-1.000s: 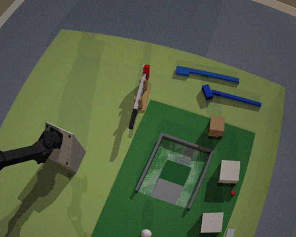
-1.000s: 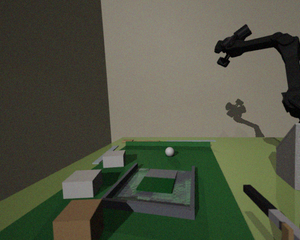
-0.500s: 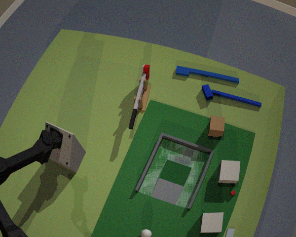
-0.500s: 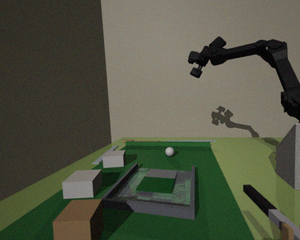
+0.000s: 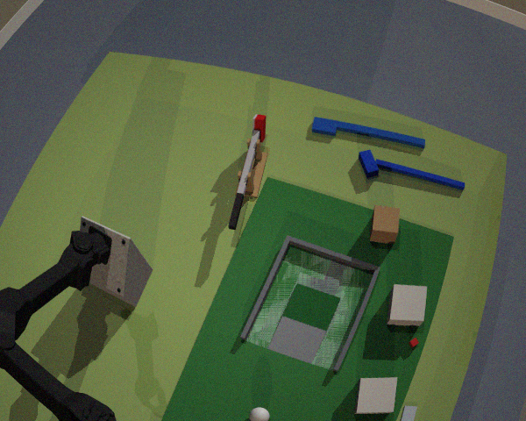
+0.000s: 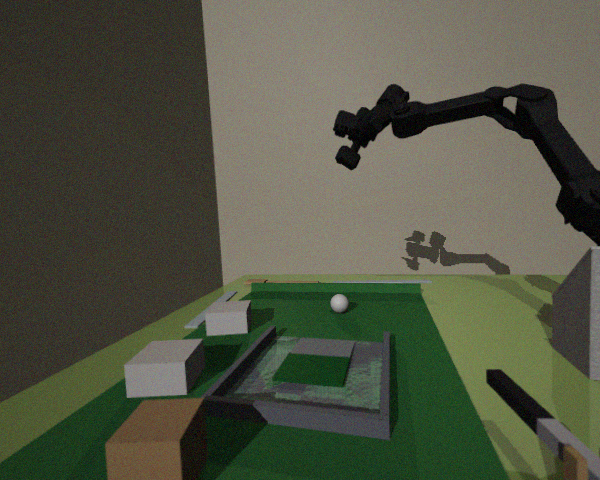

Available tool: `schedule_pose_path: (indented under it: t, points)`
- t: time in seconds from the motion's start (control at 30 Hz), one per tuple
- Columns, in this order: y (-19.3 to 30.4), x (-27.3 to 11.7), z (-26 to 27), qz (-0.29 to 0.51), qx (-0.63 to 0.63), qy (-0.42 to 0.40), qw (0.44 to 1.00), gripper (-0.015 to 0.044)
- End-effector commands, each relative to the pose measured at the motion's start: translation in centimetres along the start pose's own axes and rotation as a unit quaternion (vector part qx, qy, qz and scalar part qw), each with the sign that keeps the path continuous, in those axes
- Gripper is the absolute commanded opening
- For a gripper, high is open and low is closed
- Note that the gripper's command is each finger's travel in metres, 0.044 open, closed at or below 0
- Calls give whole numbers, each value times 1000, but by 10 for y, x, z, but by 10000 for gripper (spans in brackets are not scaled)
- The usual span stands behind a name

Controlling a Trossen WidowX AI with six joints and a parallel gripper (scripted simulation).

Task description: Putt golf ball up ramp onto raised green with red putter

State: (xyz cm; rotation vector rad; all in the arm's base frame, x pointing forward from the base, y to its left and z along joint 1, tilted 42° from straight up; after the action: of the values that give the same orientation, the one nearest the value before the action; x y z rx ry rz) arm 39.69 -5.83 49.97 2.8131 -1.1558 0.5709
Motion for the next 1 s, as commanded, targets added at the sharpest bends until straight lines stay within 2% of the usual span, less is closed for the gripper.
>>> schedule_pose_path:
  t: [0.0,0.43,0.7,0.97]
  points:
    - [-37,-11,51,-54,-22,-62,996,440]
    - [-111,-76,161,-192,-81,-213,955,440]
    - [-145,-140,228,-260,-120,-310,906,440]
    - [-158,-216,289,-313,-171,-404,843,440]
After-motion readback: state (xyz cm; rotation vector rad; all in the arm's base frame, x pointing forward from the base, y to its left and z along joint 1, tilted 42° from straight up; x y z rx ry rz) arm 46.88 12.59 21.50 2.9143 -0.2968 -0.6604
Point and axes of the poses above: the point midway between the two fingers, 35 mm back from their tips, its own x axis out along the fingers, its own z axis across the jaws, y = z × x, the point moved 7 cm from there along -x, back along the fingers, and after that the axes turned 5 degrees about -x, right-handed, at the moved point
